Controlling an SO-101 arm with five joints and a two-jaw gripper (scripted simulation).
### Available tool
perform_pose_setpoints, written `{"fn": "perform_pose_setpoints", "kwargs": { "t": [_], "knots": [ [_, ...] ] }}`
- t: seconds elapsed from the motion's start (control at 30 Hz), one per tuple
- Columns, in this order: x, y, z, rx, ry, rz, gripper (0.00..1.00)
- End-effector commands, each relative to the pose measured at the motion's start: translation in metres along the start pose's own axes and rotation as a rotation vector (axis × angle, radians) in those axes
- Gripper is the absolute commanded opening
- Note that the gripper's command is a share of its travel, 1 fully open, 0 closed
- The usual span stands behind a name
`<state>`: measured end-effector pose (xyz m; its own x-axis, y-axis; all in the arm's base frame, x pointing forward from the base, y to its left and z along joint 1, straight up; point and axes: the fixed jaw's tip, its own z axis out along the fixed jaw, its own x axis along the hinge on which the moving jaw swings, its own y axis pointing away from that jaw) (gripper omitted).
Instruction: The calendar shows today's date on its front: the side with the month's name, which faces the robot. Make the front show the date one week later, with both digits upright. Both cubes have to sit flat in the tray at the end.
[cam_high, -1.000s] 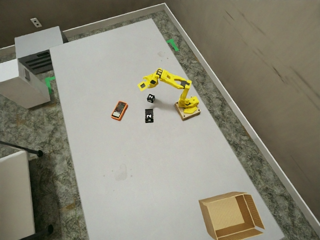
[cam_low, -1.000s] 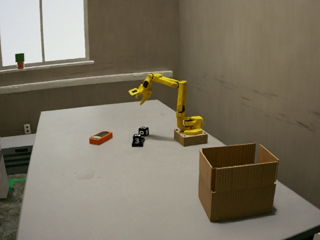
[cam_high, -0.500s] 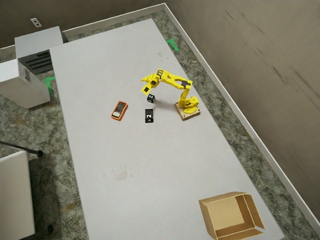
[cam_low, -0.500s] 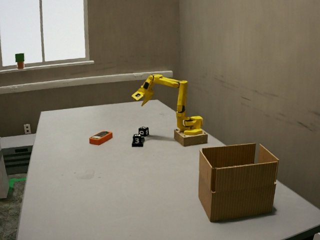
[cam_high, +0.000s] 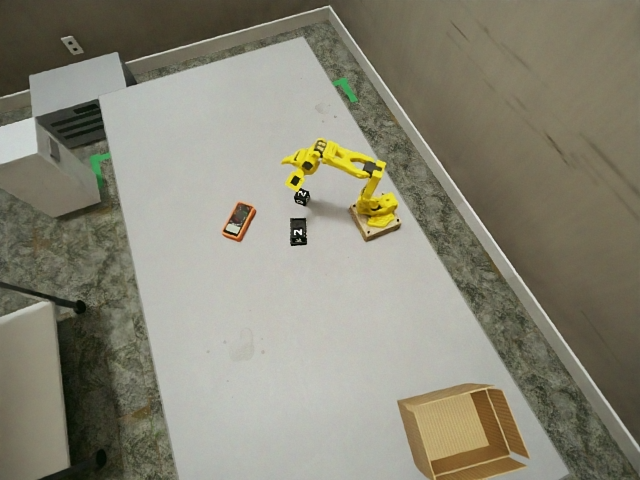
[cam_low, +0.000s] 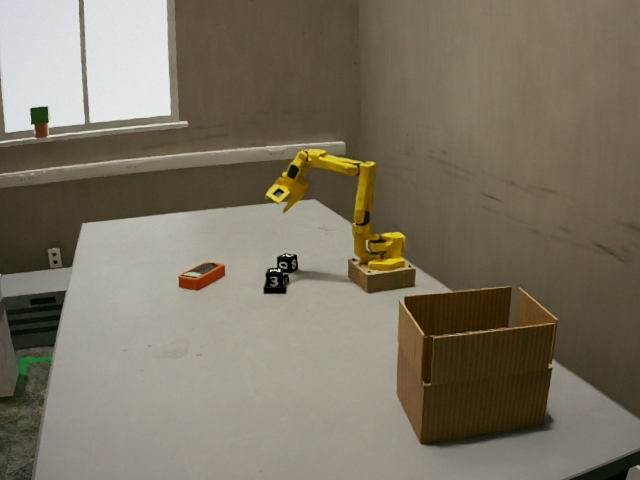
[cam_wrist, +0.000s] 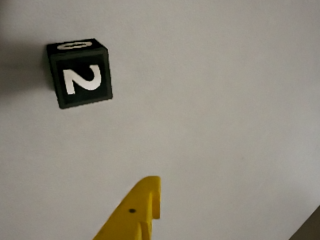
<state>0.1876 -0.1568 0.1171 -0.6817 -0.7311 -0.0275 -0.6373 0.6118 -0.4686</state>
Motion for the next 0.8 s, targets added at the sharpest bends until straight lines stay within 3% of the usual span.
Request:
{"fn": "perform_pose_setpoints", "kwargs": {
  "t": [0.0,0.17,0.3,0.57,0.63,0.77],
  "knots": [
    [0.003,0.0,-0.001,0.007,0.003,-0.001,0.35],
    [0.003,0.001,0.0,0.003,0.003,-0.001,0.35],
    [0.003,0.005,0.007,-0.036,0.005,-0.001,0.35],
    [0.004,0.031,0.042,-0.243,0.016,0.0,0.35],
    [0.004,0.031,0.042,-0.243,0.016,0.0,0.35],
    [0.005,0.05,0.06,-0.362,0.022,0.0,0.35]
  ]
}}
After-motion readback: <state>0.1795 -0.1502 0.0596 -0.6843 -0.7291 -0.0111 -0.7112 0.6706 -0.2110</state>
